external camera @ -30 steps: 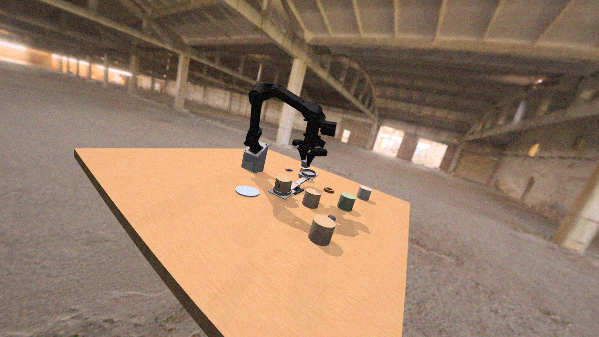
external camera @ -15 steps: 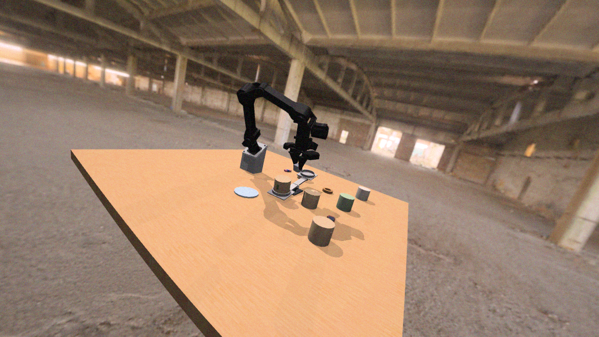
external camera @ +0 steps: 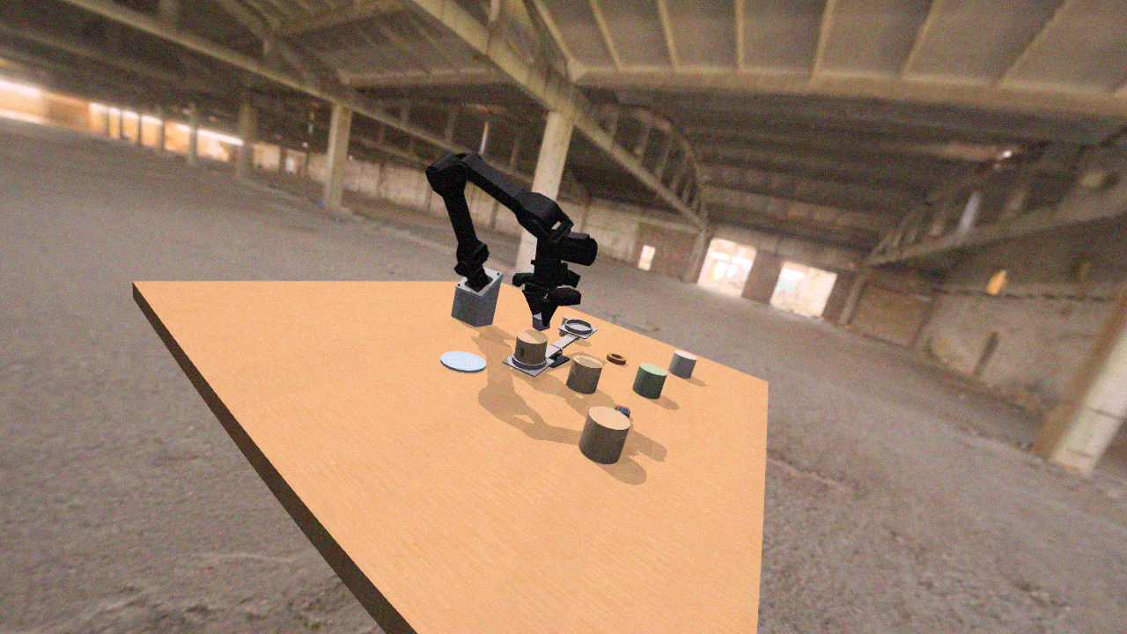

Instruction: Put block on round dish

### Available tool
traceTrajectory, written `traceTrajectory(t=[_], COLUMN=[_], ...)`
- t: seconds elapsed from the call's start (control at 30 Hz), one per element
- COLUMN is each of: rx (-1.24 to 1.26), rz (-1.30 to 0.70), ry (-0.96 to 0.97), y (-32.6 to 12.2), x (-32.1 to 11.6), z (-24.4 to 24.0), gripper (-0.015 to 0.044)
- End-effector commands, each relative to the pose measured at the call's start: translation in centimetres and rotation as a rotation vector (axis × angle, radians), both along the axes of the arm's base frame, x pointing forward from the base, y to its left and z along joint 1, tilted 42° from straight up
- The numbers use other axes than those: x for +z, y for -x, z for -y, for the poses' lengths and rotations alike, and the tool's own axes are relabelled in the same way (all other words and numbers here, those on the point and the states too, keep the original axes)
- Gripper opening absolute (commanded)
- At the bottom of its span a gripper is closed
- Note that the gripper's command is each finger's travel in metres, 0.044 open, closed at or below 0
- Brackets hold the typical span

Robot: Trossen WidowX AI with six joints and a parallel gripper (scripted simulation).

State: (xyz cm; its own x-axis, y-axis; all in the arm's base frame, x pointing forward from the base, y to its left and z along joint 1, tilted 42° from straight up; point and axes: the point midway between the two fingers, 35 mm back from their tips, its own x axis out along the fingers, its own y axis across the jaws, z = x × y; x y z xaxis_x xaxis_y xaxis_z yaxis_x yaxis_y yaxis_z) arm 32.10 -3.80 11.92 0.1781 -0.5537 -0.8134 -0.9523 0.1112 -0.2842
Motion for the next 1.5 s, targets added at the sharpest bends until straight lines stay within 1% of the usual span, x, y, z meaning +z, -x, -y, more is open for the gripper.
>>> traceTrajectory(t=[0.0,0.57,1.23,1.47], rx=[0.005,0.012,-0.045,-0.048], rz=[0.012,0.034,-0.033,-0.036], ry=[0.007,0.035,0.136,0.139], y=[0.4,2.6,8.5,8.5], x=[0.7,2.6,4.4,3.6], z=[1.2,5.8,12.5,13.4], gripper=[0.0000,0.0000,0.0000,0.0000])
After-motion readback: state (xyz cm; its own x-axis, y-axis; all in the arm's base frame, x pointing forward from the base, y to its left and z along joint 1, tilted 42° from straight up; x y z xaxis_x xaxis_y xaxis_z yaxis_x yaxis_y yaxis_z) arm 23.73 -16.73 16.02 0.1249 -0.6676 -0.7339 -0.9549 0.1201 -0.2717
